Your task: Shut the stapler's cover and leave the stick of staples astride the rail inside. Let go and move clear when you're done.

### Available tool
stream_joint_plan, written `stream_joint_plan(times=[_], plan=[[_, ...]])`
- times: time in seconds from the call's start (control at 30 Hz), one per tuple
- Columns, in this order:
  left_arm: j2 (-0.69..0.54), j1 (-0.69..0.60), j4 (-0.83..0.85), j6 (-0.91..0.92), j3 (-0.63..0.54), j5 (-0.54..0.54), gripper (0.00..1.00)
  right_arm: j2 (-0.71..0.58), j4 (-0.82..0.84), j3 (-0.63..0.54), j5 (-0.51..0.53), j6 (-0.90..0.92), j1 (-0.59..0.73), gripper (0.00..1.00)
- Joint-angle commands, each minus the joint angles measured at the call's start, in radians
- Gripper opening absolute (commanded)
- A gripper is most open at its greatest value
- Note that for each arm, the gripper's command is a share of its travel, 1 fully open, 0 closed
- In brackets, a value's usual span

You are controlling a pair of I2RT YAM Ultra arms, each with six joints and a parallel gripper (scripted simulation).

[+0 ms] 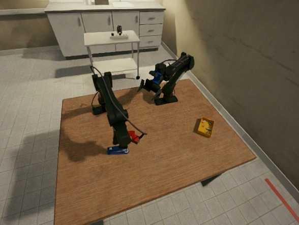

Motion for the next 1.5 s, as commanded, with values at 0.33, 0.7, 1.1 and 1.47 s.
stream_joint_plan(times=[0.33, 0.7, 1.1, 1.47], plan=[[-0.020, -0.009, -0.005, -0.001, 0.031, -0.006, 1.00, -0.022, 0.082, -0.066, -0.011, 0.007, 0.012, 0.00], [-0.020, -0.009, -0.005, -0.001, 0.031, -0.006, 1.00, -0.021, 0.094, -0.076, -0.011, 0.009, 0.013, 0.00], [-0.020, -0.009, -0.005, -0.001, 0.031, -0.006, 1.00, -0.040, 0.131, -0.113, -0.019, -0.021, -0.008, 0.00], [-0.020, -0.009, -0.005, -0.001, 0.031, -0.006, 1.00, -0.035, 0.152, -0.132, -0.019, -0.005, -0.001, 0.00]])
